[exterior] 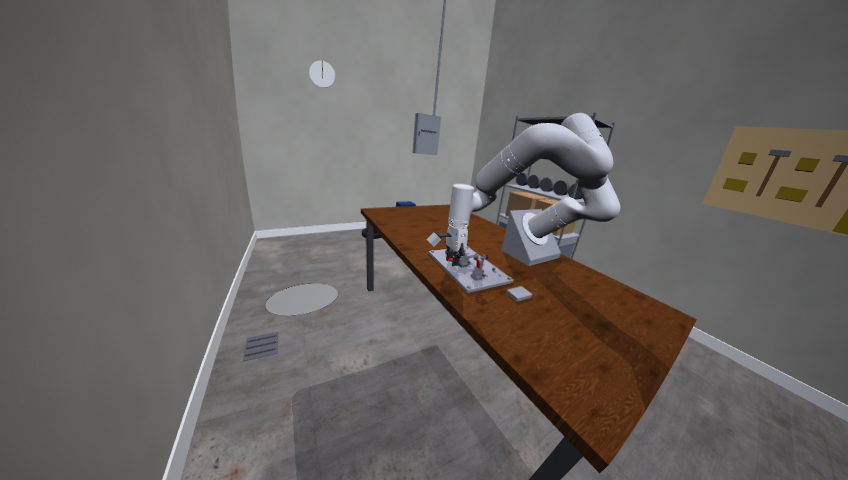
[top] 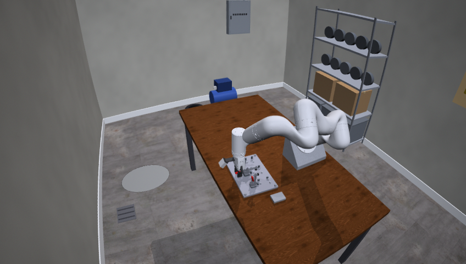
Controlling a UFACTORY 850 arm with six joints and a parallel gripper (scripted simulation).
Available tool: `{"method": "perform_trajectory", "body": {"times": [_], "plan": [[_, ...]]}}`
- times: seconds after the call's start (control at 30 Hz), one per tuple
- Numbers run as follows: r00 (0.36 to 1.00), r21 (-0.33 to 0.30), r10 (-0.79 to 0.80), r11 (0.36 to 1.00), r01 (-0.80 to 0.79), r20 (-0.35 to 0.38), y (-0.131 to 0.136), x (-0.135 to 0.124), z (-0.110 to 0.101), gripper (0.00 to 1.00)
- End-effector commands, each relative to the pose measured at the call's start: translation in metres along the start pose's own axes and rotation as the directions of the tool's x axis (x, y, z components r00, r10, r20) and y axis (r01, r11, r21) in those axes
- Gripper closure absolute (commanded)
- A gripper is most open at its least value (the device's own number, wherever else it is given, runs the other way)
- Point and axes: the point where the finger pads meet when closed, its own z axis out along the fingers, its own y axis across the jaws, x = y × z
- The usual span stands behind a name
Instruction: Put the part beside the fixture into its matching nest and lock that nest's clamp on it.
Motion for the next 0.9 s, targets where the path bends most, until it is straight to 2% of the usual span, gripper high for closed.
{"method": "perform_trajectory", "body": {"times": [0.0, 0.33, 0.37, 0.87], "plan": [[1.000, 0.000, 0.000, 1.000, 0.000, -0.002, 0.0000, 0.0008, 0.0000, 0.53], [1.000, 0.000, 0.000, 1.000, 0.000, -0.002, 0.0000, 0.0008, 0.0000, 0.53], [1.000, 0.000, 0.000, 1.000, 0.000, -0.002, 0.0000, 0.0008, 0.0000, 1.00], [1.000, 0.000, 0.000, 1.000, 0.000, -0.002, 0.0000, 0.0008, 0.0000, 1.00]]}}
